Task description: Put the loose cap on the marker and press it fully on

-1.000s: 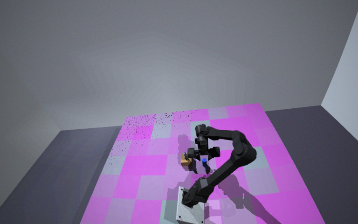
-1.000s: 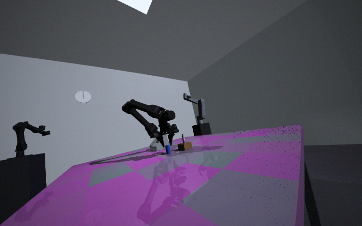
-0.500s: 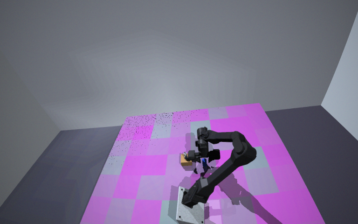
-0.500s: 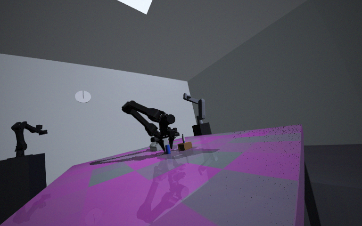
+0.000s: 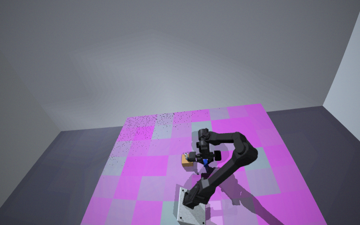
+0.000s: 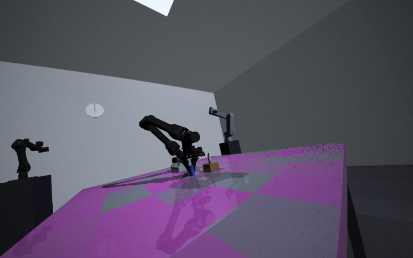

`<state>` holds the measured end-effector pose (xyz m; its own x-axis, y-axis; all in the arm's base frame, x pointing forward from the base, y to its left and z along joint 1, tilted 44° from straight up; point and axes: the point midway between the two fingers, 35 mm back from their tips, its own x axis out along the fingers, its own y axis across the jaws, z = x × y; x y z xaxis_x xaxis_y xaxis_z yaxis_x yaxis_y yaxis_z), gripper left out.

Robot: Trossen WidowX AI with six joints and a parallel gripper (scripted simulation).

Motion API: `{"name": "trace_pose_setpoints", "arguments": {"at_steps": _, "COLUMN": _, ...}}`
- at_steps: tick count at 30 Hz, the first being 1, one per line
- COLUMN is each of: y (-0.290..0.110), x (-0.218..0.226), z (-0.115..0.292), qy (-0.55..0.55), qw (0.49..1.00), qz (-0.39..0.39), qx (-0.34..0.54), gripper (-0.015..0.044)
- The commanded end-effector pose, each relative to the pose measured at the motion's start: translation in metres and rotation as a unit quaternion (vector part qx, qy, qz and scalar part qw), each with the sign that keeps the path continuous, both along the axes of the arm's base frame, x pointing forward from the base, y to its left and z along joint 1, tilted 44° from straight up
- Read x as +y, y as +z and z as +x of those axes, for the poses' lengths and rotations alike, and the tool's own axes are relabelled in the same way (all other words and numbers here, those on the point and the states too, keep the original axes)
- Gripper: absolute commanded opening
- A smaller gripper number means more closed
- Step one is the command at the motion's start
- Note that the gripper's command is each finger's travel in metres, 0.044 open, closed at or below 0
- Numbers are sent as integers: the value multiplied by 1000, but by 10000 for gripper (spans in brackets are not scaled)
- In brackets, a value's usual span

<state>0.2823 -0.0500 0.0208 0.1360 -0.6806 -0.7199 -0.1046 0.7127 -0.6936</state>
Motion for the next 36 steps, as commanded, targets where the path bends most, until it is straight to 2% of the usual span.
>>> {"name": "trace_pose_setpoints", "arguments": {"at_steps": 1, "y": 1, "x": 1, "z": 0, "qy": 1, "qw": 1000, "qz": -1, "qx": 1, "gripper": 0}}
{"name": "trace_pose_setpoints", "arguments": {"at_steps": 24, "y": 42, "x": 40, "z": -7, "qy": 1, "qw": 1000, "qz": 0, "qx": 2, "gripper": 0}}
{"name": "trace_pose_setpoints", "arguments": {"at_steps": 36, "y": 37, "x": 68, "z": 0, "qy": 2, "qw": 1000, "qz": 6, "qx": 2, "gripper": 0}}
